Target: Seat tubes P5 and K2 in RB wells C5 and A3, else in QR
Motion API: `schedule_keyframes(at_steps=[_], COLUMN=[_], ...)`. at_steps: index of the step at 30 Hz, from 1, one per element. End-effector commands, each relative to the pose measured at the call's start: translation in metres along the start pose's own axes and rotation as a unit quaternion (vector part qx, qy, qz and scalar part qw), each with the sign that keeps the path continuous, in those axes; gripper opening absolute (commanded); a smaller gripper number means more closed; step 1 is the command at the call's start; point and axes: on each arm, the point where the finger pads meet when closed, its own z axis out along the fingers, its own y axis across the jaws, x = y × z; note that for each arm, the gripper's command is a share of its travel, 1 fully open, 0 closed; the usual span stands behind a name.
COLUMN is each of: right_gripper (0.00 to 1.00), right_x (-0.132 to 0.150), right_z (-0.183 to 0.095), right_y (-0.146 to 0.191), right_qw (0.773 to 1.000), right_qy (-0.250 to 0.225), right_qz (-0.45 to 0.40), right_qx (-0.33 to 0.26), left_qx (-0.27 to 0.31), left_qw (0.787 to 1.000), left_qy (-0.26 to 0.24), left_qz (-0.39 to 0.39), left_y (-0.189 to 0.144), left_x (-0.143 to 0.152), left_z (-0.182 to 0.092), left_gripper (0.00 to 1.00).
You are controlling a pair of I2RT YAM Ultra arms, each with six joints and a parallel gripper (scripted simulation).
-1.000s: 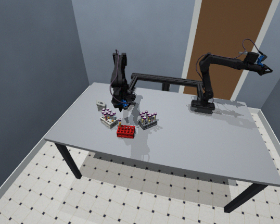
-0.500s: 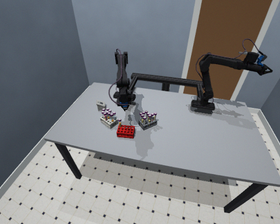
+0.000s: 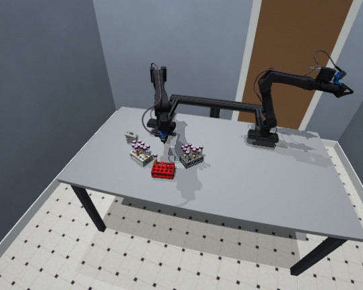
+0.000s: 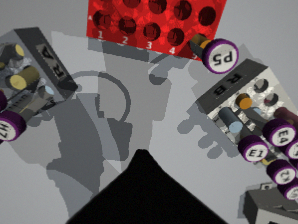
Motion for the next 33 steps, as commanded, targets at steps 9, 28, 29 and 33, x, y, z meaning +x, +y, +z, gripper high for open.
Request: schedule_keyframes(at_steps=[9, 28, 29, 33], right_gripper=[0.00, 0.00, 0.00, 0.00], right_x=[-0.0044, -0.0045, -0.0045, -0.0045], right_z=[-0.0040, -0.0040, -0.0040, -0.0040], right_y=[-0.0004, -0.0003, -0.0003, -0.0003], right_qw=[1.000, 1.000, 1.000, 1.000], right_qy=[-0.011, -0.011, -0.011, -0.011], right_qz=[0.006, 0.006, 0.006, 0.006], right_qx=[-0.001, -0.001, -0.001, -0.001], left_qx=[0.000, 0.000, 0.000, 0.000], left_qw=[1.000, 1.000, 1.000, 1.000], left_qy=[-0.030, -0.030, -0.030, -0.030], left_qz=[0.003, 0.003, 0.003, 0.003], left_y=[0.0016, 0.0016, 0.0016, 0.0016], left_x=[-0.0265, -0.0265, -0.0265, -0.0265], left_z=[-0.0107, -0.0107, -0.0107, -0.0107], left_gripper=[0.00, 0.00, 0.00, 0.00])
